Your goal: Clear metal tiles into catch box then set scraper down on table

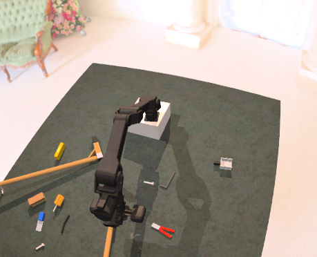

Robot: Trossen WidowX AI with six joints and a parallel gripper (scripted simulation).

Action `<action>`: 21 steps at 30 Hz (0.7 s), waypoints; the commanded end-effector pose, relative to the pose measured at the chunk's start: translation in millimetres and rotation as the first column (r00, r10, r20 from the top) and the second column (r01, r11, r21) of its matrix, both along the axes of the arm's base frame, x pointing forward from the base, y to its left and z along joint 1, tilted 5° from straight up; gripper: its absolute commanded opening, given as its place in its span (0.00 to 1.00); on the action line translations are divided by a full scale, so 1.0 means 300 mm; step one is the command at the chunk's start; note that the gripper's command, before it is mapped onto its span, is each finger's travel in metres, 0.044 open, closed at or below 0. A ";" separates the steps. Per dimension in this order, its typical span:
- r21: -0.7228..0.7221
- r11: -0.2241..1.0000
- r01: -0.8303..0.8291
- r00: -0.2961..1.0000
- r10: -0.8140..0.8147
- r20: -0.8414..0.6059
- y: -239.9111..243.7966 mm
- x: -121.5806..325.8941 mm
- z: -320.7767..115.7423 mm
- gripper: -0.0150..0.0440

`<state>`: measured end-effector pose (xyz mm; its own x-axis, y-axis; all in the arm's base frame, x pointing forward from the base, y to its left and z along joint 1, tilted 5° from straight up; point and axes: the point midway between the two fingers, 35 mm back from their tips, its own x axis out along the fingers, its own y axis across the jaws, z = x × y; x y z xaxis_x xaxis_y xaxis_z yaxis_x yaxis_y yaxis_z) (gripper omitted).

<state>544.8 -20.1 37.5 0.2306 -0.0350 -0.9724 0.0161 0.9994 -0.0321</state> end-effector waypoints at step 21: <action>0.000 1.000 0.018 0.999 -0.018 -0.033 -0.010 0.008 -0.219 0.25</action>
